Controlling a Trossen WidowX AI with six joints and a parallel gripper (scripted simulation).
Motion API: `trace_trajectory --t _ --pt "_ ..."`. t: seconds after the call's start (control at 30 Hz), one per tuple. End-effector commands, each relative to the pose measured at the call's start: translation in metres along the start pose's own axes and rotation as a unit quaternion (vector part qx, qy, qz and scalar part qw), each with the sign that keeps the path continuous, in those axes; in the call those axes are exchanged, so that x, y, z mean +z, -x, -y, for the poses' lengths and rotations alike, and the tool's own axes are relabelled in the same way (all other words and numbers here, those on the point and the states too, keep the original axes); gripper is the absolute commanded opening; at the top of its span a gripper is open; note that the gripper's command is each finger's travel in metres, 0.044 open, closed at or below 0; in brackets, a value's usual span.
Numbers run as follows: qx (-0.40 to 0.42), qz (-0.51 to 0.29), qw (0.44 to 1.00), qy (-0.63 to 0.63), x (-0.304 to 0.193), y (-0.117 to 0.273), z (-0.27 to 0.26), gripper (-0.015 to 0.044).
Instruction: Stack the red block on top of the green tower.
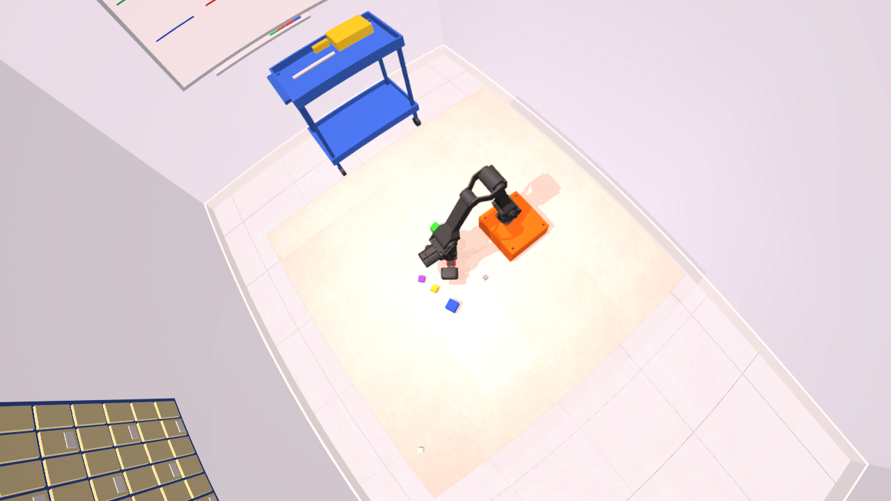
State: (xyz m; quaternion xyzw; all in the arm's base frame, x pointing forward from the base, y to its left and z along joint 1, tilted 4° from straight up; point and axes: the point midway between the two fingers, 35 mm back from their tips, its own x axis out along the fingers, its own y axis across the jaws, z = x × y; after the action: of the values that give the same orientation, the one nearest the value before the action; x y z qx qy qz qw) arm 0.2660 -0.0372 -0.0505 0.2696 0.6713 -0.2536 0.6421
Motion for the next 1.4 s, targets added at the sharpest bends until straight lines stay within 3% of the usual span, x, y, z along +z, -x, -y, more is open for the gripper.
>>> trace_trajectory --t 0.0,0.2,0.5,0.63,1.37 --pt "-0.004 -0.001 1.000 0.001 -0.001 0.000 0.001 0.0309" --pt "-0.004 -0.001 1.000 0.001 -0.001 0.000 0.001 0.0151" --pt "-0.004 -0.001 1.000 0.001 -0.001 0.000 0.001 0.0091" --pt "-0.004 0.000 1.000 0.001 0.000 0.008 0.001 0.0000" --pt "-0.004 0.000 1.000 0.001 0.000 0.115 -0.001 0.0000"
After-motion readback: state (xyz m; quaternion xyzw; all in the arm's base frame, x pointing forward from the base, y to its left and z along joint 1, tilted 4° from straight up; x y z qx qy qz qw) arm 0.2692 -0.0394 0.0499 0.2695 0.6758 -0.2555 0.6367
